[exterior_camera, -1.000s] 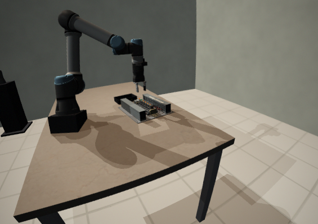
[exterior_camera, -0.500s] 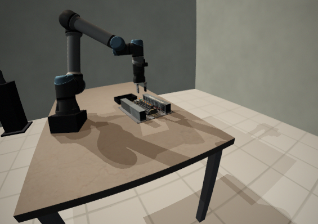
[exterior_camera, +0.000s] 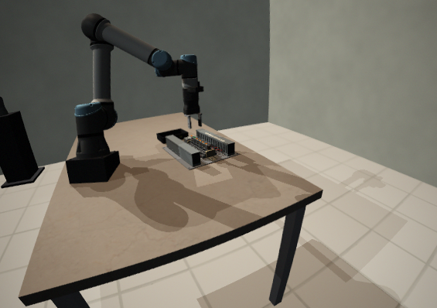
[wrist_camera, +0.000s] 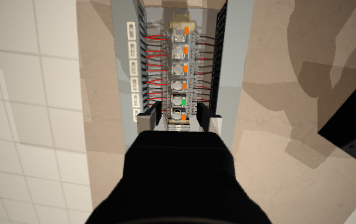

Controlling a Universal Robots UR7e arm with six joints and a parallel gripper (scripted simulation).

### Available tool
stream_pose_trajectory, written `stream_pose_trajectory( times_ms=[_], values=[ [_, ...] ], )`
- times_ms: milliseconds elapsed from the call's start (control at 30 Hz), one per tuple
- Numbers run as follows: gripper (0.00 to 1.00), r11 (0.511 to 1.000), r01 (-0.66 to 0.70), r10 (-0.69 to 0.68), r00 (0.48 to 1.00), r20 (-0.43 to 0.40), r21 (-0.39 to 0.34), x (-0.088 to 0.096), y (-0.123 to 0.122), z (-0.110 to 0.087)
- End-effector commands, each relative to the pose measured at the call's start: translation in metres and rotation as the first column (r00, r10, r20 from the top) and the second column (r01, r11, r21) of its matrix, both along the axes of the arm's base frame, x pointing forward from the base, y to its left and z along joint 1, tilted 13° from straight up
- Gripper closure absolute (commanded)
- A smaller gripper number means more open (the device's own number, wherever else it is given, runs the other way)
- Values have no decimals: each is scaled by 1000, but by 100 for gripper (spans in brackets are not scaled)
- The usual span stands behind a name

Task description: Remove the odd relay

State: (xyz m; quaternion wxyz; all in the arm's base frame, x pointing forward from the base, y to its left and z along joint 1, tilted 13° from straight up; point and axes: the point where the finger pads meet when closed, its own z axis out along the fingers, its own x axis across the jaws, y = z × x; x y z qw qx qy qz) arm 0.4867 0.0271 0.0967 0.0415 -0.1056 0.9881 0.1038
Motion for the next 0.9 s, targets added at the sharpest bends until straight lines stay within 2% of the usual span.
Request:
stream_pose_trajectory(
  times_ms=[0,600,867],
  values=[
    [2,1000,0,0,1000,-1,0,0,-1,-1],
    [2,1000,0,0,1000,-1,0,0,-1,-1],
    [2,1000,0,0,1000,-1,0,0,1,-8]
  ],
)
